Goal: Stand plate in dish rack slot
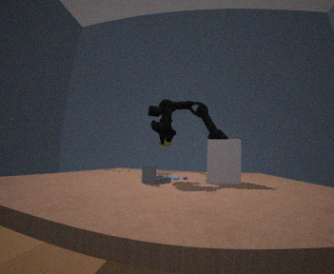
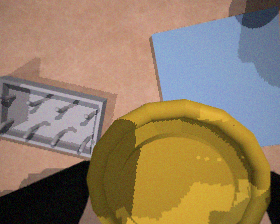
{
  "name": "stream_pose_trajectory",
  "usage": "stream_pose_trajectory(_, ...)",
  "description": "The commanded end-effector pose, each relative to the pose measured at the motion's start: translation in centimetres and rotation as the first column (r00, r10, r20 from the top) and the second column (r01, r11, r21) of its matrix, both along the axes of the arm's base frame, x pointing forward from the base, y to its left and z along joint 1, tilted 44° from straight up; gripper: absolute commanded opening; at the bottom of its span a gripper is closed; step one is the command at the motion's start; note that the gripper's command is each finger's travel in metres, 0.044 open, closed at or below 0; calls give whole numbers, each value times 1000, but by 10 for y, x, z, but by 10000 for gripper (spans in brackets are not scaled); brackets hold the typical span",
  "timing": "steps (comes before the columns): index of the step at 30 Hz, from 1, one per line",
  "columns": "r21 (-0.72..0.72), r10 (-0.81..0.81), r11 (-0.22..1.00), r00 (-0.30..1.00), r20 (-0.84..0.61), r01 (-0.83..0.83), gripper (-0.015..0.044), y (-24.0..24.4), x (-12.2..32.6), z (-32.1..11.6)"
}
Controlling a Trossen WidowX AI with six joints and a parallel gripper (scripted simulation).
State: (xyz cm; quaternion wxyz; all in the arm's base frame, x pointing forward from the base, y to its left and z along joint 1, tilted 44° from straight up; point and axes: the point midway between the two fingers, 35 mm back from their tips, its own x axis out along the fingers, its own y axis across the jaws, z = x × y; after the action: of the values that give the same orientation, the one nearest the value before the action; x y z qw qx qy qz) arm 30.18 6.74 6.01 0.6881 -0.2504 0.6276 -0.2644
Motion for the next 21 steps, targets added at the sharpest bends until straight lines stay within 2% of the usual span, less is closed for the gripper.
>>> stream_pose_trajectory(1,6,-89,996,994,70,89,0,18,-29,-24)
stream_pose_trajectory(4,10,-143,990,982,120,143,0,27,-48,-37)
stream_pose_trajectory(11,11,-146,989,982,119,146,0,27,-50,-38)
stream_pose_trajectory(21,103,-91,989,991,-103,102,0,13,-54,-62)
